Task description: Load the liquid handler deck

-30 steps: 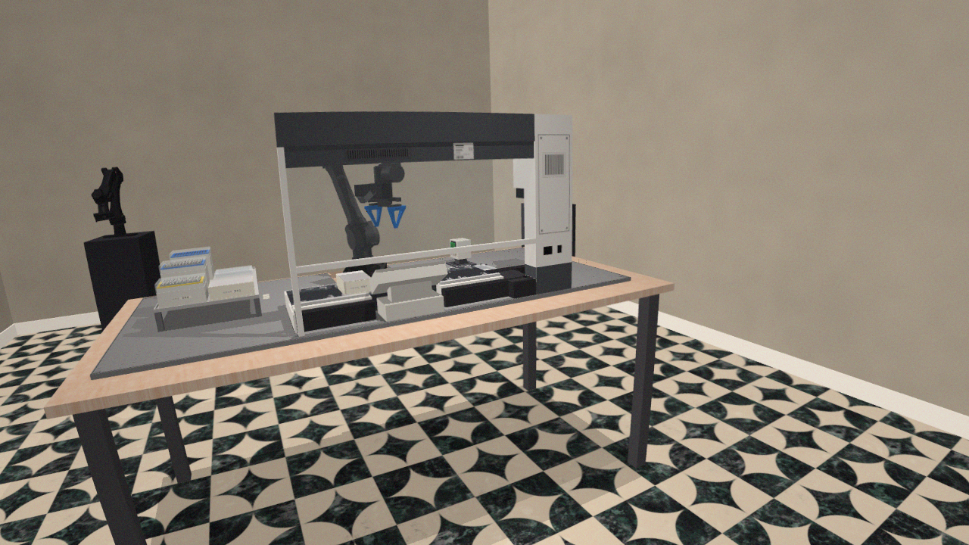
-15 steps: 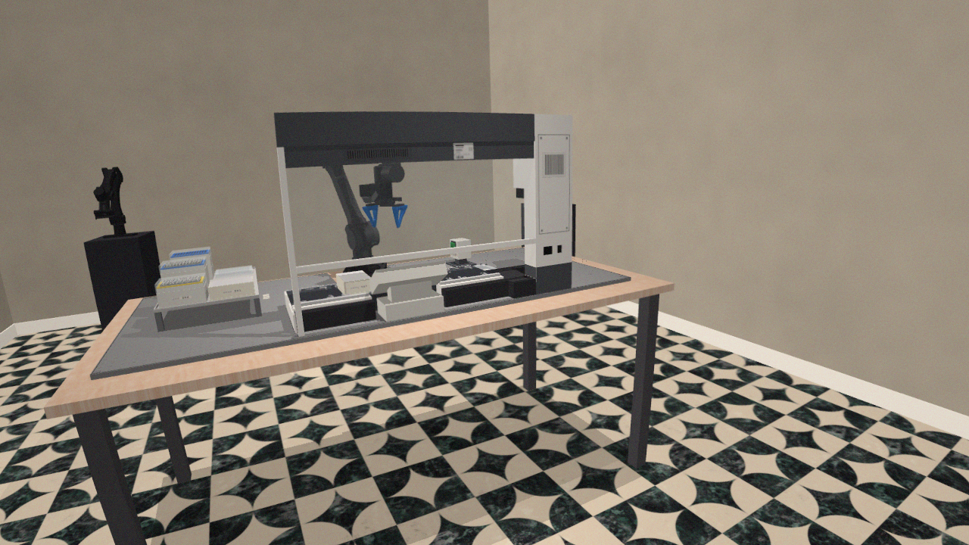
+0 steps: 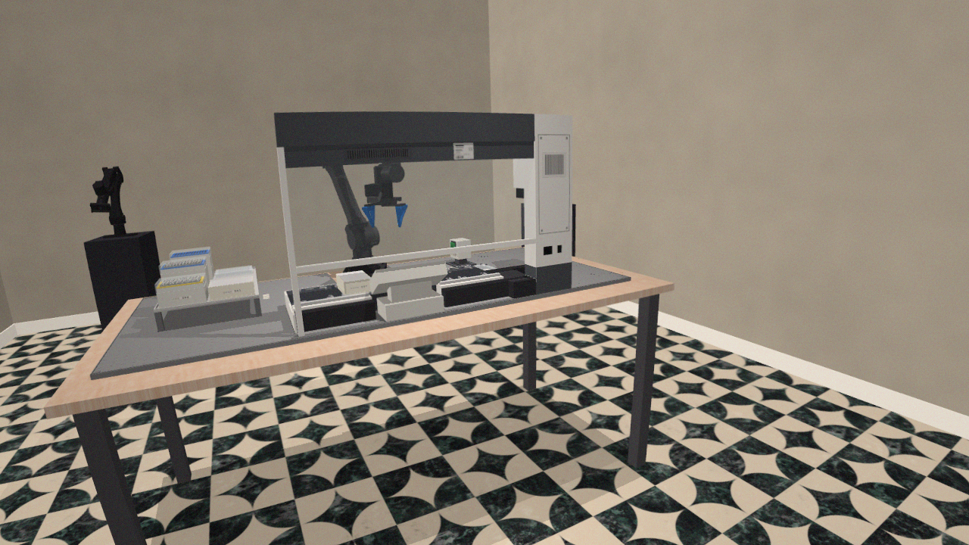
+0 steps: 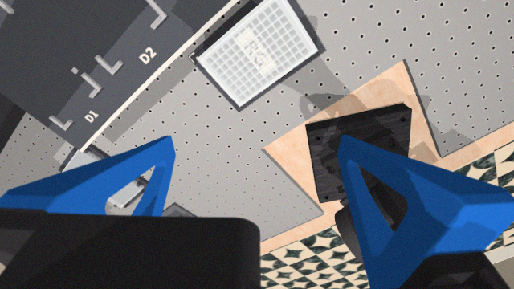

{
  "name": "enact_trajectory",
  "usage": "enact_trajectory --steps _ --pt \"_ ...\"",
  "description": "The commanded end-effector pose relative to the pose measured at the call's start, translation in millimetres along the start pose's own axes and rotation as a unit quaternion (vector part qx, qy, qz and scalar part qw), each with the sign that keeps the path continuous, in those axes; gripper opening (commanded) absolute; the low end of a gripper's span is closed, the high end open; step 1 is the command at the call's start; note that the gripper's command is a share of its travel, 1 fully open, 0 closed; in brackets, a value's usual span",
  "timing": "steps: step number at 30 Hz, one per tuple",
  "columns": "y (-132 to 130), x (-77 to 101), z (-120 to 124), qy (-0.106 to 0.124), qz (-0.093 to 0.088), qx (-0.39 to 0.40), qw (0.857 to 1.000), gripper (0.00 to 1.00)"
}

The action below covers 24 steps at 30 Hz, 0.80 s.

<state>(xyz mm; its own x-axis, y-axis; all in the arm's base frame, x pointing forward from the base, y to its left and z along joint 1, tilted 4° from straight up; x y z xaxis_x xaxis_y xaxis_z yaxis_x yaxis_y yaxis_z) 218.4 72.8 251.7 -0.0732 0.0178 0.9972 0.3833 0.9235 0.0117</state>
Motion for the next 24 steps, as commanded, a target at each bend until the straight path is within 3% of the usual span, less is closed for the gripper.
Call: enact_trajectory --steps 1,12,24 --pt "5.0 10.9 -7.4 -0.015 -0.010 0.051 0.999 1.00" --pt "5.1 11.0 -7.5 -0.016 -0.009 0.141 0.990 1.00" --pt "4.9 11.1 -7.8 -0.017 -0.007 0.258 0.966 1.00"
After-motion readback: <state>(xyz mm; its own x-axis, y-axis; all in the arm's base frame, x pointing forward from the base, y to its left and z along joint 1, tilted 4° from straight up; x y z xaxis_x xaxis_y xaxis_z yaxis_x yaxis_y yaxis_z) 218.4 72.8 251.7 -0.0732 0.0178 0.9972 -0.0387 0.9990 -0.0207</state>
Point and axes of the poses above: the point where the finger pads meet when closed, its own x axis back along the fingers, its own y axis across the jaws, z = x × y, the point moved 4 cm from there along x, back along the fingers, and after that the axes turned 7 degrees about x, right-handed, at the moved point
